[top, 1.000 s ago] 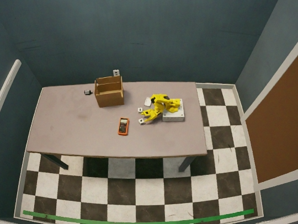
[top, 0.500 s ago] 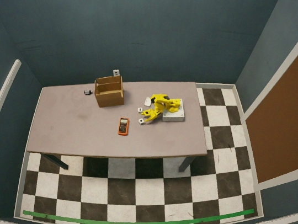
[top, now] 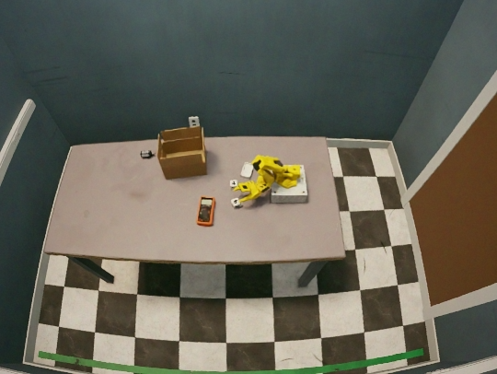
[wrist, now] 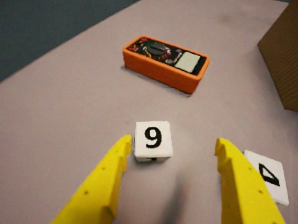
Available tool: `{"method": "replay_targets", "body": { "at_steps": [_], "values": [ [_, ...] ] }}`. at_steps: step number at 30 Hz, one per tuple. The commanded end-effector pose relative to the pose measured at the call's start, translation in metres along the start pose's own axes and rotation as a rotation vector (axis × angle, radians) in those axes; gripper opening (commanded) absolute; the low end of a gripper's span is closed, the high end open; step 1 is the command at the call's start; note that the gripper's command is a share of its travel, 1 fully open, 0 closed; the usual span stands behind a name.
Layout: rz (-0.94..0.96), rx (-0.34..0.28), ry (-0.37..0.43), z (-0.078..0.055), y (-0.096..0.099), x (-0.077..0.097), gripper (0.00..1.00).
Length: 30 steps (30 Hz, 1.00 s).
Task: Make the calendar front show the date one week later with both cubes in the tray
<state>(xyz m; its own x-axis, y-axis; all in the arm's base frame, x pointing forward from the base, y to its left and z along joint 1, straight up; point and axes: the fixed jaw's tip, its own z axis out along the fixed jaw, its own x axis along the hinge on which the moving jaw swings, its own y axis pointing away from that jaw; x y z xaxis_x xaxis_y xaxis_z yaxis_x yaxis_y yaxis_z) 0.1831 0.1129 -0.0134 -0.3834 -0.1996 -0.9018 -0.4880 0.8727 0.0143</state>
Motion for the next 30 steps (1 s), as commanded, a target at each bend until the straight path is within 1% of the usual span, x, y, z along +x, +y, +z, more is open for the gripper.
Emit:
{"method": "replay_targets", "body": {
  "at_steps": [1, 5, 11, 13, 14, 17, 21, 28, 30],
  "values": [
    [-0.006, 0.002, -0.212, -0.019, 0.000, -0.052, 0.35],
    [-0.006, 0.001, -0.257, -0.019, 0.000, -0.060, 0.35],
    [-0.007, 0.001, -0.327, -0.024, 0.000, -0.076, 0.35],
    [-0.007, 0.001, -0.327, -0.024, 0.000, -0.076, 0.35],
    [-0.008, 0.002, -0.363, -0.027, 0.000, -0.084, 0.35],
    [-0.009, 0.002, -0.394, -0.030, 0.000, -0.091, 0.35],
    [-0.009, 0.002, -0.399, -0.029, 0.000, -0.092, 0.35],
    [-0.008, 0.001, -0.369, -0.022, 0.000, -0.090, 0.35],
    [-0.008, 0.001, -0.369, -0.022, 0.000, -0.090, 0.35]
  ]
}}
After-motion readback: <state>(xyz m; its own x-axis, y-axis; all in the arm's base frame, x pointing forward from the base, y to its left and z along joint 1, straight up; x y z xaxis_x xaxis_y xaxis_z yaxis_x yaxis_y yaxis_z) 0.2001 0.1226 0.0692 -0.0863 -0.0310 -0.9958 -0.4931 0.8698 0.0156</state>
